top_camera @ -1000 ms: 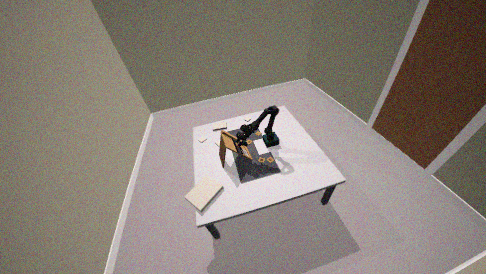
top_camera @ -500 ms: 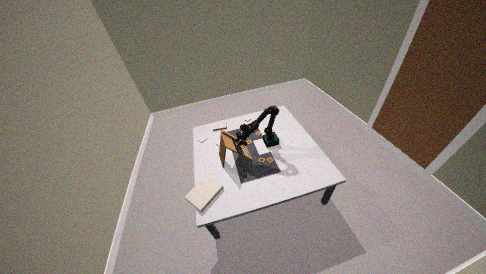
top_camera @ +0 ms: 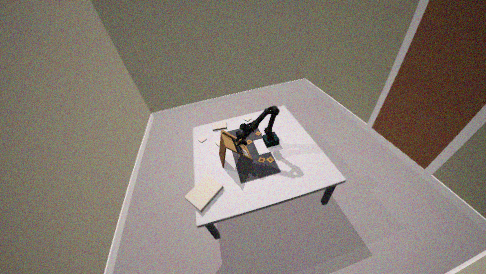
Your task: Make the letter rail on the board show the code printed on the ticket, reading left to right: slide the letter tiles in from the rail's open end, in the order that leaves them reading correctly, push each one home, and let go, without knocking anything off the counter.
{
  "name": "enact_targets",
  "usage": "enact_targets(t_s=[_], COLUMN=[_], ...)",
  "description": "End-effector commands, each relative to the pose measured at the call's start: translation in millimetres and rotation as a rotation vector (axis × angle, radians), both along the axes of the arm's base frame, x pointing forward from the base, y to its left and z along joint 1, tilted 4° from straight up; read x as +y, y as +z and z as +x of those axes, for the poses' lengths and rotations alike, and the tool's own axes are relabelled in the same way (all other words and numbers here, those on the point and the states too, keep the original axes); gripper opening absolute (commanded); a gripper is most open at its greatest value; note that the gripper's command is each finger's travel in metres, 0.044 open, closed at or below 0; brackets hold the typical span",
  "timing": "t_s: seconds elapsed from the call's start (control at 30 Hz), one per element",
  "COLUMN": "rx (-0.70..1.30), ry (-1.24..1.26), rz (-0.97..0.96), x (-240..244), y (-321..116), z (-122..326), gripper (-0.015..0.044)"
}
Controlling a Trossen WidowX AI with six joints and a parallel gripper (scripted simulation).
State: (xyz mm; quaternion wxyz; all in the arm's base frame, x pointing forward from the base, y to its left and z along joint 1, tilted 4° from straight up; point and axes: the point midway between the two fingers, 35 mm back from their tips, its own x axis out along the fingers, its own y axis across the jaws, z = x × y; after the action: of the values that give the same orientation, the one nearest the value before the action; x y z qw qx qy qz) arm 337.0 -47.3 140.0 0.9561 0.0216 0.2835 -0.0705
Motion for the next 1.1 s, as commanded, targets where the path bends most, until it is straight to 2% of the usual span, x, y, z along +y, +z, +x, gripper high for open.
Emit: enact_targets(t_s=[0.0, 0.5, 0.87, 1.07], rx=[-0.001, -0.001, -0.001, 0.0], ry=[0.004, 0.004, 0.004, 0.004], rz=[-0.001, -0.002, -0.002, -0.002], x=[-1.2, -8.8, -7.6, -6.4], y=[0.2, 0.2, 2.2, 7.0], z=[-0.3, -1.4, -4.6, -11.3], gripper=[0.0, 0.0, 0.0289, 0.0295])
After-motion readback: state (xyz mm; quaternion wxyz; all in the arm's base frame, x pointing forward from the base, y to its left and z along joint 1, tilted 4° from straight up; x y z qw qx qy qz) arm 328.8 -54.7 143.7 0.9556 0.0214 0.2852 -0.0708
